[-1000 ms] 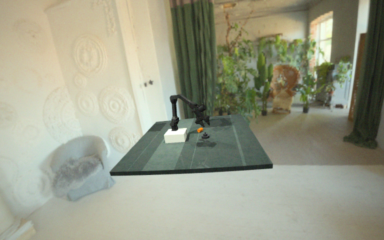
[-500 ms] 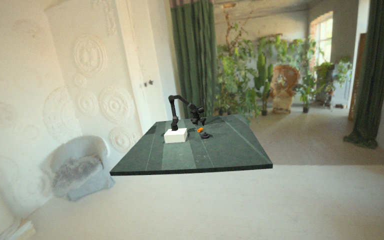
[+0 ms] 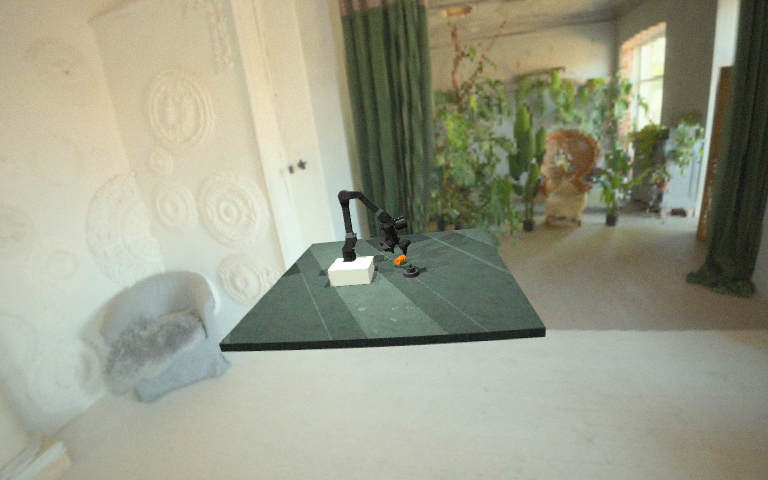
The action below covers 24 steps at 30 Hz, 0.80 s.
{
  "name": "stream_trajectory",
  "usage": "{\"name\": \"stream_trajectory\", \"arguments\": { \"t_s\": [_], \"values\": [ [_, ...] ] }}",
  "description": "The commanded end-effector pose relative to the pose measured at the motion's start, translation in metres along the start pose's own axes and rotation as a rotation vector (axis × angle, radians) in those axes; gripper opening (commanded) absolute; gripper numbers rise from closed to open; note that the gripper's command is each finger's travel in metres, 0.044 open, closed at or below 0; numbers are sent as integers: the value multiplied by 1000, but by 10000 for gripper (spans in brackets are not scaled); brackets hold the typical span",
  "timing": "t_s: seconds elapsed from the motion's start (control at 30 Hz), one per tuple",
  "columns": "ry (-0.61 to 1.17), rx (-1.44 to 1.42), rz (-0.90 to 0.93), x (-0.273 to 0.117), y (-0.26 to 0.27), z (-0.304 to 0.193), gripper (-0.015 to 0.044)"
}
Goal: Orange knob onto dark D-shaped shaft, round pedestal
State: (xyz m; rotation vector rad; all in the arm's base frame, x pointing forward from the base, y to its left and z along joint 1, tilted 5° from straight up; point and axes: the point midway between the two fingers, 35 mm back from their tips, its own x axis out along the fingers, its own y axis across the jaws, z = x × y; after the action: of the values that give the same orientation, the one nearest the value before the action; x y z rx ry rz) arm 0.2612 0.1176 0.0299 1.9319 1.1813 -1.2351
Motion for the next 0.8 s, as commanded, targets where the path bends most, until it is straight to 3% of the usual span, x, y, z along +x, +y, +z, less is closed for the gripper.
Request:
{"name": "stream_trajectory", "arguments": {
  "t_s": [0.0, 0.77],
  "values": [
    [6, 5, -2, 5, -1, 1, 440],
    [5, 5, -3, 40, -2, 14, 440]
  ]
}}
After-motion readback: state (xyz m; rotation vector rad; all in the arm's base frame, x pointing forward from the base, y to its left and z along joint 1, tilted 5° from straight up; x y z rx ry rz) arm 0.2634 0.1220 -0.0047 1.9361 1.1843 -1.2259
